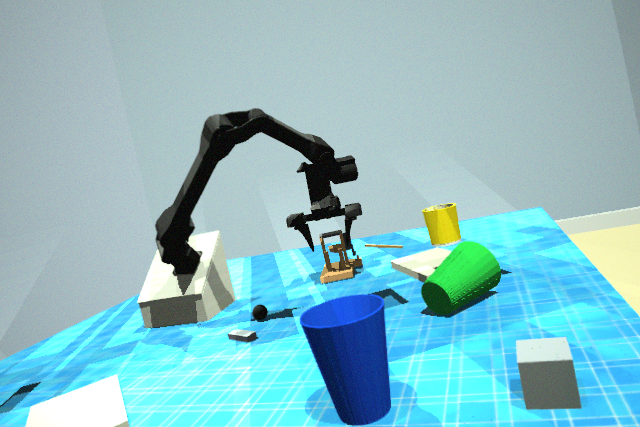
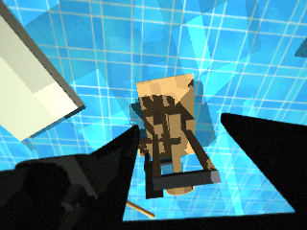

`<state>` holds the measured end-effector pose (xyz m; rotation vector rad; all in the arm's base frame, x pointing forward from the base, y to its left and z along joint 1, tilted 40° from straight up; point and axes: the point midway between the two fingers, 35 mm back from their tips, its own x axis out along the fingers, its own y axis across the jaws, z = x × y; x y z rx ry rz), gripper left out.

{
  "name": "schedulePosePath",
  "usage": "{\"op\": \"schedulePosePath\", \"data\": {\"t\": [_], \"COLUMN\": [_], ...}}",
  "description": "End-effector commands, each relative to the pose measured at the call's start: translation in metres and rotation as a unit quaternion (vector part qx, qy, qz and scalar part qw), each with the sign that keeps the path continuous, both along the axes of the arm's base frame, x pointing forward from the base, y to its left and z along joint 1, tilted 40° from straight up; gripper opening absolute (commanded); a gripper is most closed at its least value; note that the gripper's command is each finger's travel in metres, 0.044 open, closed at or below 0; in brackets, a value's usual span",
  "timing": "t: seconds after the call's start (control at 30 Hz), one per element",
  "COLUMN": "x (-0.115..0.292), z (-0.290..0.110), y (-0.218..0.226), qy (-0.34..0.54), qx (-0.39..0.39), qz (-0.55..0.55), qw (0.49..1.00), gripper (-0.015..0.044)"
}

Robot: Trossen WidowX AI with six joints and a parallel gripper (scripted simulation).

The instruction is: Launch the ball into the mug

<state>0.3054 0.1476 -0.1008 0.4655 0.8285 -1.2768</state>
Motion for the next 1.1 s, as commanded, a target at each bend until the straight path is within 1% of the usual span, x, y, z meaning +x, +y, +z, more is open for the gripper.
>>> {"op": "schedulePosePath", "data": {"t": [0.0,0.1,0.13,0.33,0.4,0.5,1.07], "x": [-0.004,-0.004,0.0,-0.005,-0.003,0.0,0.003], "z": [0.044,0.046,0.034,0.042,0.034,0.008,-0.008], "y": [0.038,0.039,0.034,0.035,0.028,0.006,-0.007], "qy": [-0.012,-0.012,-0.016,-0.014,-0.014,-0.014,-0.014], "qx": [0.011,0.011,0.014,0.012,0.012,0.012,0.011], "qz": [0.005,0.005,0.012,0.01,0.01,0.01,0.01], "qw": [1.0,1.0,1.0,1.0,1.0,1.0,1.0], "gripper": [0.044,0.044,0.044,0.044,0.044,0.044,0.044]}}
